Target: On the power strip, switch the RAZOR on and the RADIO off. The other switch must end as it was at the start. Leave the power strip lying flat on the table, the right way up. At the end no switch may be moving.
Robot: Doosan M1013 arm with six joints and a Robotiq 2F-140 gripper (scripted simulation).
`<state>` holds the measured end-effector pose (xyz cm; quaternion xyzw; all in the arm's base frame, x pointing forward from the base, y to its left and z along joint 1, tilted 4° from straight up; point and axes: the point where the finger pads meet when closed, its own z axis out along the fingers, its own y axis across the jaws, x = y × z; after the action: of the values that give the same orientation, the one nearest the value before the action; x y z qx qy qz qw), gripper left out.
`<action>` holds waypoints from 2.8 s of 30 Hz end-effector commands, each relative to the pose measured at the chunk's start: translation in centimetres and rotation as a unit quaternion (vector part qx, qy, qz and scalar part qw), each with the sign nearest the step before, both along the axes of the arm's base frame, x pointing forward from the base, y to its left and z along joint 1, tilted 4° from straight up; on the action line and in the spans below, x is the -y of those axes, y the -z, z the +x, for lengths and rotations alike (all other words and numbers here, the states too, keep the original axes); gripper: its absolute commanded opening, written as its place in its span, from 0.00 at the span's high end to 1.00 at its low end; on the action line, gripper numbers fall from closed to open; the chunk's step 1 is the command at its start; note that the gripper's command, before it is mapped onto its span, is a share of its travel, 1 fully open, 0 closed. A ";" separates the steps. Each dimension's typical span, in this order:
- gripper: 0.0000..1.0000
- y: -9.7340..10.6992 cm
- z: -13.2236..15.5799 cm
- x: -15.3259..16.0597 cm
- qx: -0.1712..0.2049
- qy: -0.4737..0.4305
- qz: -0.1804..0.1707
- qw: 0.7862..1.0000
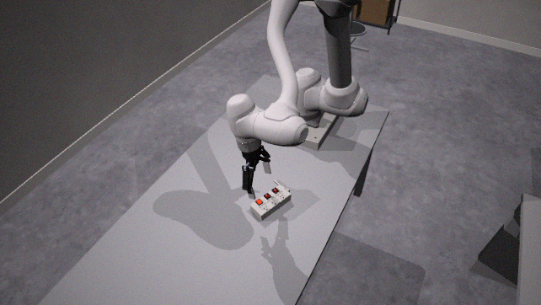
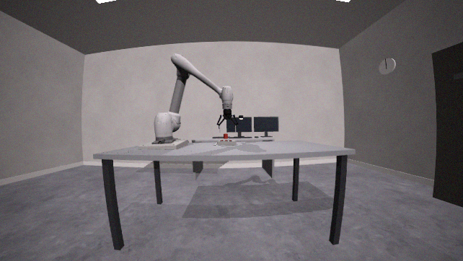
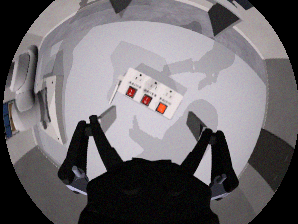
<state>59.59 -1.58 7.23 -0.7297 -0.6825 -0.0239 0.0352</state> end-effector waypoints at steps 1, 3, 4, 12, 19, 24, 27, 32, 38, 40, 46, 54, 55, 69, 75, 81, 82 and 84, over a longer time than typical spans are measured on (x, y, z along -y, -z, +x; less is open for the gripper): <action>0.00 0.0 0.0 0.0 0.000 0.000 0.000 1.000; 0.00 0.0 0.0 0.0 0.000 0.000 0.000 1.000; 0.00 0.0 0.0 0.0 0.000 0.000 0.000 1.000; 0.00 0.0 0.0 0.0 0.000 0.000 0.000 1.000; 0.00 -1.8 -1.0 -1.1 -0.007 0.012 -0.029 0.999; 0.00 -4.3 -2.3 -2.2 -0.009 0.032 -0.071 0.997; 0.00 -4.7 -2.5 -2.3 -0.009 0.035 -0.078 0.996; 0.00 -4.7 -2.5 -2.3 -0.009 0.035 -0.078 0.996; 0.00 -4.7 -2.5 -2.3 -0.009 0.035 -0.078 0.996; 0.00 -4.7 -2.5 -2.3 -0.009 0.035 -0.078 0.996; 0.00 -4.2 -2.7 -2.6 -0.009 -0.020 -0.076 0.997; 0.00 -1.4 -4.1 -4.2 -0.008 -0.251 -0.072 0.965; 0.00 -1.4 -4.1 -4.2 -0.008 -0.251 -0.072 0.965; 1.00 0.5 -5.1 -5.2 -0.004 -0.543 -0.051 0.838; 1.00 0.5 -5.1 -5.2 -0.004 -0.543 -0.051 0.838; 1.00 0.5 -5.1 -5.2 -0.004 -0.543 -0.051 0.838; 1.00 0.5 -5.1 -5.2 -0.004 -0.543 -0.051 0.838; 1.00 0.5 -5.1 -5.2 -0.004 -0.543 -0.051 0.838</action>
<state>54.48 3.59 6.73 -0.2427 -0.9694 0.0370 0.0084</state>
